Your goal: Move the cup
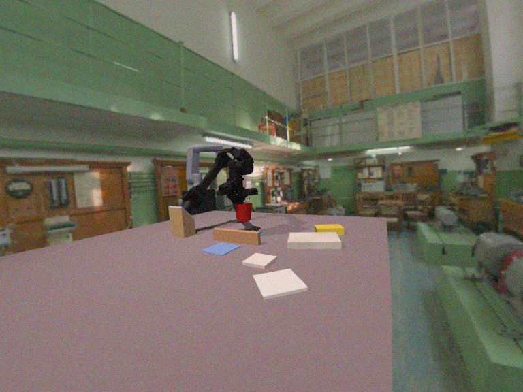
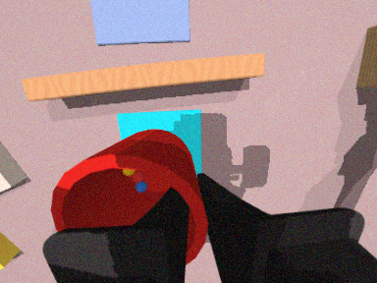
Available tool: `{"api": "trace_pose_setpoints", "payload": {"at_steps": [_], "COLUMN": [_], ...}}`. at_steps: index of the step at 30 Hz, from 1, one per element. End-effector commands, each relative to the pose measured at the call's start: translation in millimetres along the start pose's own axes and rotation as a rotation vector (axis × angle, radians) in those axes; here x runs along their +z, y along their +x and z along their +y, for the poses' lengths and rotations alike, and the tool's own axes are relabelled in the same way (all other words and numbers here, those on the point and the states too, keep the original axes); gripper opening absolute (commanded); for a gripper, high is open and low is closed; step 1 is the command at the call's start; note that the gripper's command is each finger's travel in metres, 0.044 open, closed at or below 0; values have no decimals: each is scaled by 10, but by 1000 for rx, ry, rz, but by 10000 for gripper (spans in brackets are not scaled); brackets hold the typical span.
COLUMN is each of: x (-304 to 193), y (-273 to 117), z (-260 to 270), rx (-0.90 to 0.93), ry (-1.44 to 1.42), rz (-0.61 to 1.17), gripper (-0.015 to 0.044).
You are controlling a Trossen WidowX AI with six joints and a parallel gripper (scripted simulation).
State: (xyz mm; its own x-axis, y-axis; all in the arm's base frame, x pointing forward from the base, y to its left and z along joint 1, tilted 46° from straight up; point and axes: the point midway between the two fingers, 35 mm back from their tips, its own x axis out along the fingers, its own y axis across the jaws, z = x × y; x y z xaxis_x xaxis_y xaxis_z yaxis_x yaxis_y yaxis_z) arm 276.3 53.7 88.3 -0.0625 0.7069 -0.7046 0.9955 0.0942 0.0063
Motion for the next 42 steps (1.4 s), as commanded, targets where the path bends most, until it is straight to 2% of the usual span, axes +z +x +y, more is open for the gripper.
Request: {"api": "trace_pose_setpoints", "payload": {"at_steps": [1, 42], "x": [-116, -184], "y": [-20, 470], "z": [-6, -1], "rx": [5, 6], "ry": [2, 1], "rz": [3, 4], "gripper": [0, 0]}}
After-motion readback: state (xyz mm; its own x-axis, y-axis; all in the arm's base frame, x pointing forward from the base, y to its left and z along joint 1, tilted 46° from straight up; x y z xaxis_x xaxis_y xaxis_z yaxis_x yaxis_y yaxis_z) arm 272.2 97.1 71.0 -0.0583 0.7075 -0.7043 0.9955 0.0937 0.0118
